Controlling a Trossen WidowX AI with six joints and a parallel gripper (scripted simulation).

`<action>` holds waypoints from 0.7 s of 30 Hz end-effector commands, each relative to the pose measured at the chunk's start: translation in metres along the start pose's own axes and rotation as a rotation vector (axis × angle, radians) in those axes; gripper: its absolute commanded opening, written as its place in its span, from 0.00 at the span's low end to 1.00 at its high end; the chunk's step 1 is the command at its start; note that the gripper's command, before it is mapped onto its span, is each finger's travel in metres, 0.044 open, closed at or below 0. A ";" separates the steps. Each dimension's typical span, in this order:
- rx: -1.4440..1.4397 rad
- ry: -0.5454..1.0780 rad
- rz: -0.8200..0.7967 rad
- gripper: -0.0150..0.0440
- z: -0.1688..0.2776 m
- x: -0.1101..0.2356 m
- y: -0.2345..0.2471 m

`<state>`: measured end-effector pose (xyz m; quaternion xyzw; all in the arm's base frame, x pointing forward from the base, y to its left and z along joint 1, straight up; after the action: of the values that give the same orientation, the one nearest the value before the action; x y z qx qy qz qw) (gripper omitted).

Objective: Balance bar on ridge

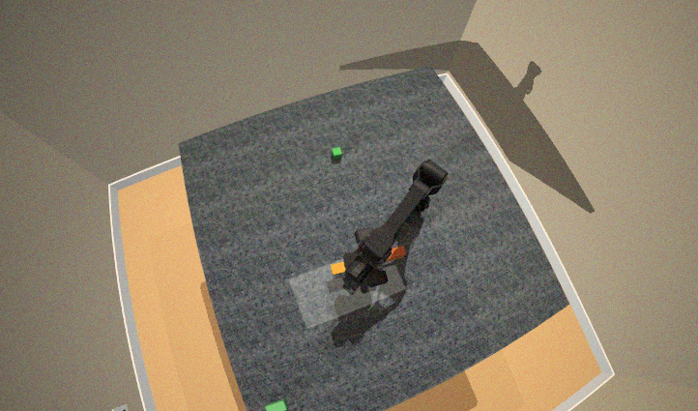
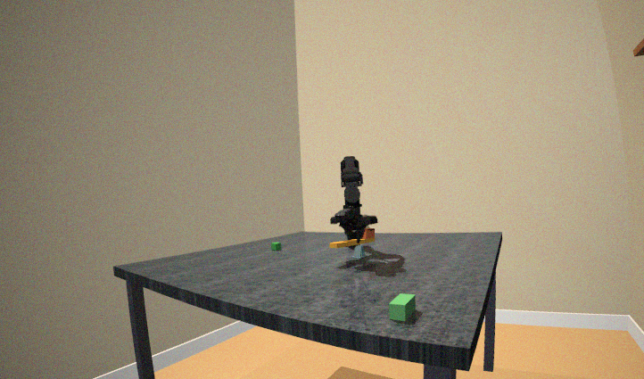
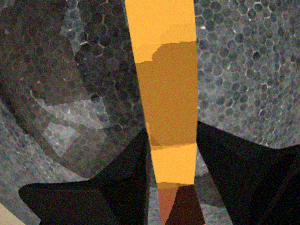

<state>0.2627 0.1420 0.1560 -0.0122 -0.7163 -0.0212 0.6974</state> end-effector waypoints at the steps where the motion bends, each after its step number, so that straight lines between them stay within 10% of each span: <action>1: 0.004 0.001 -0.002 0.25 0.000 -0.001 0.000; 21: 0.004 0.001 -0.002 0.25 0.000 -0.002 0.000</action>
<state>0.2626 0.1419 0.1544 -0.0122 -0.7162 -0.0212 0.6975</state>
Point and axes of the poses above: the point midway between the two fingers, 35 mm back from their tips, its own x axis back along the fingers, its own y axis across the jaws, z = x × y, the point moved 5 cm from there along x, back along the fingers, and after that the axes turned 5 degrees about x, right-handed, at the moved point
